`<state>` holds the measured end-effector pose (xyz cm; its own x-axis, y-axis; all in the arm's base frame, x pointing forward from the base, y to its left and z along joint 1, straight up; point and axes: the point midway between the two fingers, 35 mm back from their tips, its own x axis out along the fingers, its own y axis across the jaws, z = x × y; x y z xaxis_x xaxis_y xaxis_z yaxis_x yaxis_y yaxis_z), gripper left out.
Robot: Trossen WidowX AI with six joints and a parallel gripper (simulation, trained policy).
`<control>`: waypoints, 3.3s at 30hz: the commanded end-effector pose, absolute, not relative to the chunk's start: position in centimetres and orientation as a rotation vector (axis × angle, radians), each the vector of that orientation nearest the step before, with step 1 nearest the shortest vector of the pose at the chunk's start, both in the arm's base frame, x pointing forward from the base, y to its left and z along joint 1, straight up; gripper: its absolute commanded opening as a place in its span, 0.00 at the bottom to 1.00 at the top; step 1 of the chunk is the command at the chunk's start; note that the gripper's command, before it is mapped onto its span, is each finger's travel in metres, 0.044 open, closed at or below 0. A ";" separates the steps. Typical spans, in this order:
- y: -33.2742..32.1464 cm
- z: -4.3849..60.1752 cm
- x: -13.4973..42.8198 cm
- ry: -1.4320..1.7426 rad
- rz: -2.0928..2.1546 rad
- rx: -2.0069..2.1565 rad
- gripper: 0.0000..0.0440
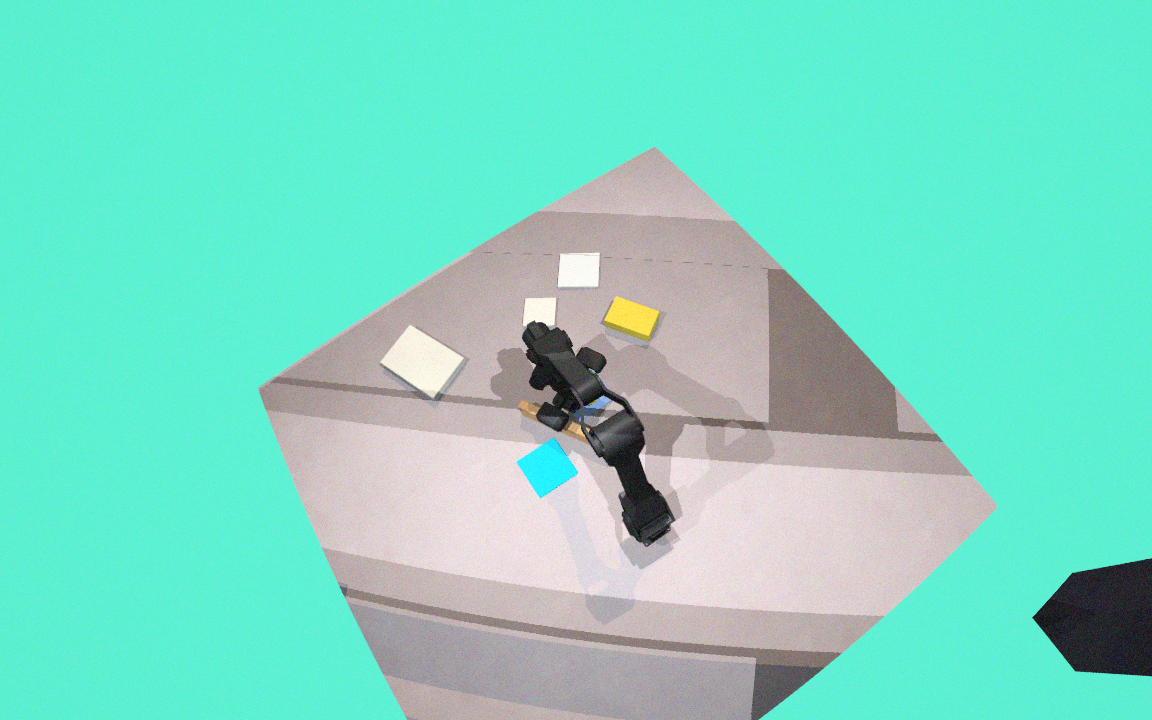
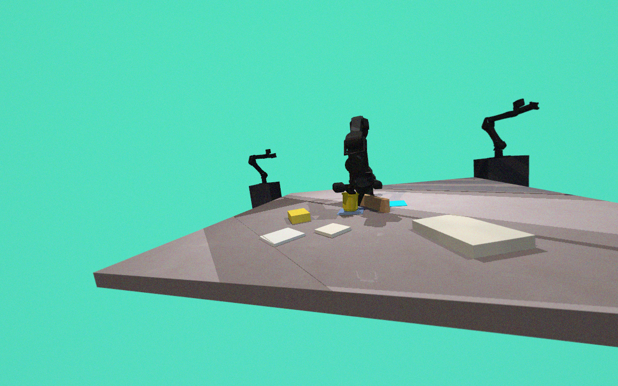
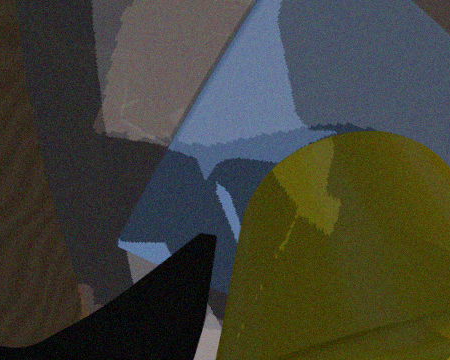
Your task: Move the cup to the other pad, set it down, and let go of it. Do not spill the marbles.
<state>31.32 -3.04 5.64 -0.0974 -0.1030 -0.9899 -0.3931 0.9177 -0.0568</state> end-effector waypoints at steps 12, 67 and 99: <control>-1.8 9.4 30.5 1.645 0.363 -0.444 0.03; 12.4 12.5 25.6 1.384 0.490 -0.598 0.00; 12.9 5.9 22.6 1.397 0.405 -0.524 0.11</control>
<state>22.78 13.18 6.51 0.1370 -0.0277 -0.9902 -0.5736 0.8128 -0.1021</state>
